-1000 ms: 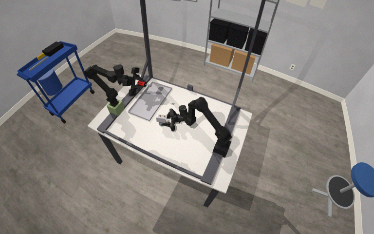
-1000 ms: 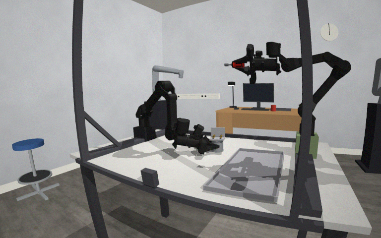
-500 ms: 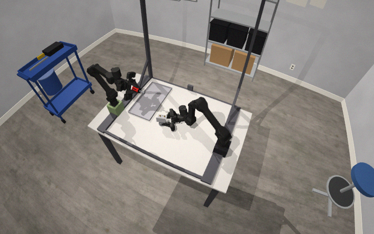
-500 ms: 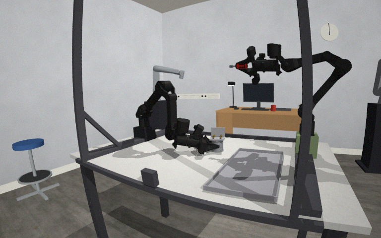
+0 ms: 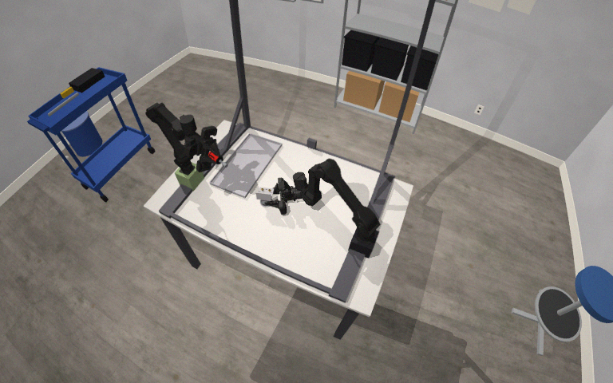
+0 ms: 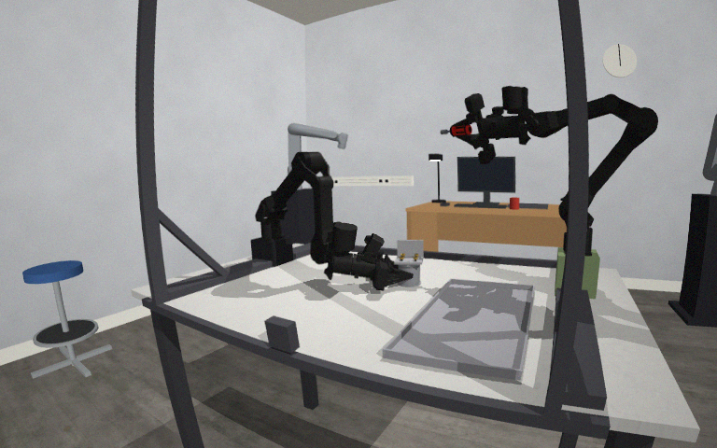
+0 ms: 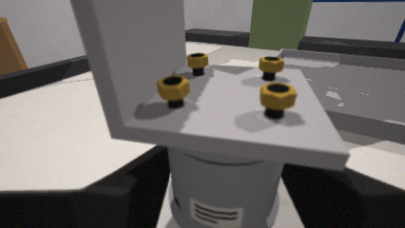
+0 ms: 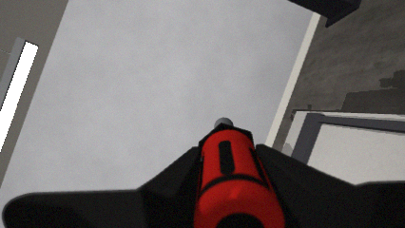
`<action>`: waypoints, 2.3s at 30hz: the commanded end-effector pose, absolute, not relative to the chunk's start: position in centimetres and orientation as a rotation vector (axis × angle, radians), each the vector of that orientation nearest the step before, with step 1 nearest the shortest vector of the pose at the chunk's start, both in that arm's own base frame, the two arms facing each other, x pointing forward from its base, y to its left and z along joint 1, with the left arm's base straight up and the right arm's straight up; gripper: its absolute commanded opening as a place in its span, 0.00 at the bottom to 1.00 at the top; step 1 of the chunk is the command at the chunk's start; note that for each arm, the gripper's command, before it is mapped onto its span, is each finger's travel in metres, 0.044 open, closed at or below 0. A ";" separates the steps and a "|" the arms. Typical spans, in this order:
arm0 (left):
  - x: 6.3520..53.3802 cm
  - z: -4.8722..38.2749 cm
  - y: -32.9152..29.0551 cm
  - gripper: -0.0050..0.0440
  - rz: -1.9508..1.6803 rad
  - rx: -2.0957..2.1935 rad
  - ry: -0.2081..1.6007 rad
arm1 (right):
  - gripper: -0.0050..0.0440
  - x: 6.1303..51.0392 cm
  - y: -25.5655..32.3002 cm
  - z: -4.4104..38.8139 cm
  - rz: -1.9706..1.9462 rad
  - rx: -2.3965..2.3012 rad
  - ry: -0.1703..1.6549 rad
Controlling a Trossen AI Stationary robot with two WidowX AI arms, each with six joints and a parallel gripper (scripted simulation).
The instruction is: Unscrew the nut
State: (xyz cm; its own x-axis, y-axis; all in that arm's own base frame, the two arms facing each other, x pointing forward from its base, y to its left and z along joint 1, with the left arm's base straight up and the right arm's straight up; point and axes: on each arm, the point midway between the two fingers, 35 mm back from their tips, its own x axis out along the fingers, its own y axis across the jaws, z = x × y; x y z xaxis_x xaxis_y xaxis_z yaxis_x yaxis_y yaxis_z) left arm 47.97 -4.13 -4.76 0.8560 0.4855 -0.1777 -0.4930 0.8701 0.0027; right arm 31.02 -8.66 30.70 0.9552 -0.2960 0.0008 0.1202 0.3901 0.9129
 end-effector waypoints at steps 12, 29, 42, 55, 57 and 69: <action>48.7 -3.3 -4.2 0.60 0.514 -0.063 0.142 | 0.37 34.2 -9.6 25.7 -0.463 1.135 -0.091; 48.7 -3.3 -4.2 0.60 0.514 -0.063 0.142 | 0.37 35.8 -9.7 17.6 -0.718 1.029 0.044; 48.7 -3.3 -4.2 0.60 0.514 -0.063 0.142 | 0.37 35.1 -9.3 10.3 -0.939 0.831 0.164; 48.7 -3.3 -4.2 0.60 0.514 -0.063 0.142 | 0.37 33.3 -8.8 5.7 -1.067 0.621 0.234; 48.7 -3.3 -4.2 0.60 0.514 -0.063 0.142 | 0.37 33.2 -8.7 5.0 -1.092 0.579 0.242; 48.7 -3.3 -4.2 0.60 0.514 -0.063 0.142 | 0.37 31.0 -8.4 2.2 -1.158 0.374 0.285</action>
